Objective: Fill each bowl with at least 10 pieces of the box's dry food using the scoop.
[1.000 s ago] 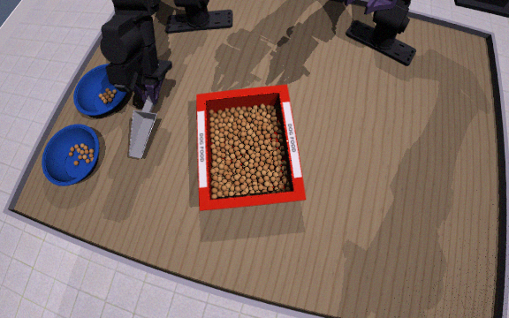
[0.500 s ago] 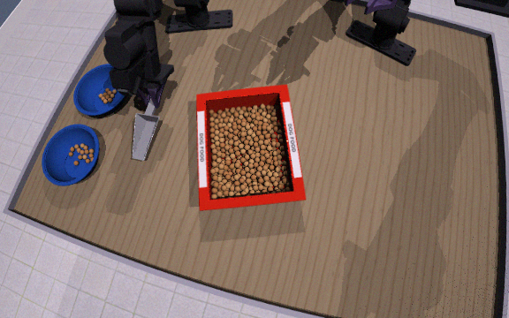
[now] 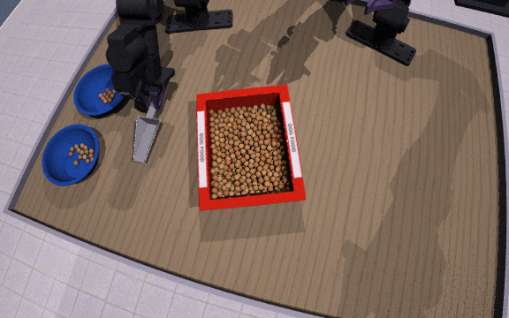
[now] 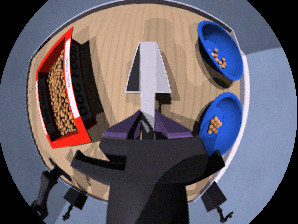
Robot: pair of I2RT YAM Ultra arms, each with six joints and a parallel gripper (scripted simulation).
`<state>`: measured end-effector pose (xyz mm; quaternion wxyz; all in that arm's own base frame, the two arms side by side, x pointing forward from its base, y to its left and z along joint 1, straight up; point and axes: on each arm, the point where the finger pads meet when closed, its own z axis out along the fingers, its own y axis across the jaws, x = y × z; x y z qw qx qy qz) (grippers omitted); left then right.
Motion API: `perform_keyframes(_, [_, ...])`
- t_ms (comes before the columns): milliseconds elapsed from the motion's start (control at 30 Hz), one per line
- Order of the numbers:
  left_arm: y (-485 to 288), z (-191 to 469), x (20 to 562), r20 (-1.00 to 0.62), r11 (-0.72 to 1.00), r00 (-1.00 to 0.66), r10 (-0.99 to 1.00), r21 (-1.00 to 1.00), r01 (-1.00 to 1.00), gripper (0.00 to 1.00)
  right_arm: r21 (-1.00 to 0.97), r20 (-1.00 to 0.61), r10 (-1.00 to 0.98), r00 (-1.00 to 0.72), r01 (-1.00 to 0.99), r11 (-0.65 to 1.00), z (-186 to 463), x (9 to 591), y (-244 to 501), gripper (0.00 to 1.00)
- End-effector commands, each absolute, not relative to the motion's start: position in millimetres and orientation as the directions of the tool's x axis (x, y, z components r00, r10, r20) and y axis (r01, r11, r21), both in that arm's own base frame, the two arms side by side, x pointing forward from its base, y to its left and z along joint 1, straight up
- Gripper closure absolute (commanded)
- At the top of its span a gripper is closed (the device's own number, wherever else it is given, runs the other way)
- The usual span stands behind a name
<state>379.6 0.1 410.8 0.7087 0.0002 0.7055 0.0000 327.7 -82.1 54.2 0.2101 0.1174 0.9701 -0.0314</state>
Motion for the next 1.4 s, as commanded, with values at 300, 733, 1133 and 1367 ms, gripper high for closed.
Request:
perform_keyframes(300, [-0.5, 428.3, 374.9, -0.999, 1.000, 0.040, -0.004, -0.004, 0.000, 0.74, -0.011, -0.437, 0.219, -0.872, 0.249, 0.968, 41.4, 332.2, -87.5, 1.00])
perform_keyframes(733, [-0.5, 428.3, 374.9, -0.999, 1.000, 0.040, -0.004, -0.004, 0.000, 0.74, -0.013, -0.430, 0.210, -0.878, 0.238, 0.971, 27.7, 331.2, -83.4, 1.00])
perform_keyframes(1133, [-0.5, 428.3, 374.9, -0.999, 1.000, 0.040, -0.004, -0.004, 0.000, 0.74, -0.014, -0.479, 0.202, -0.854, 0.238, 0.971, 47.8, 346.5, -86.6, 0.68])
perform_keyframes(1367, [-0.5, 428.3, 374.9, -0.999, 1.000, 0.040, -0.004, -0.004, 0.000, 0.74, -0.014, -0.479, 0.202, -0.854, 0.238, 0.971, 47.8, 346.6, -86.6, 0.68])
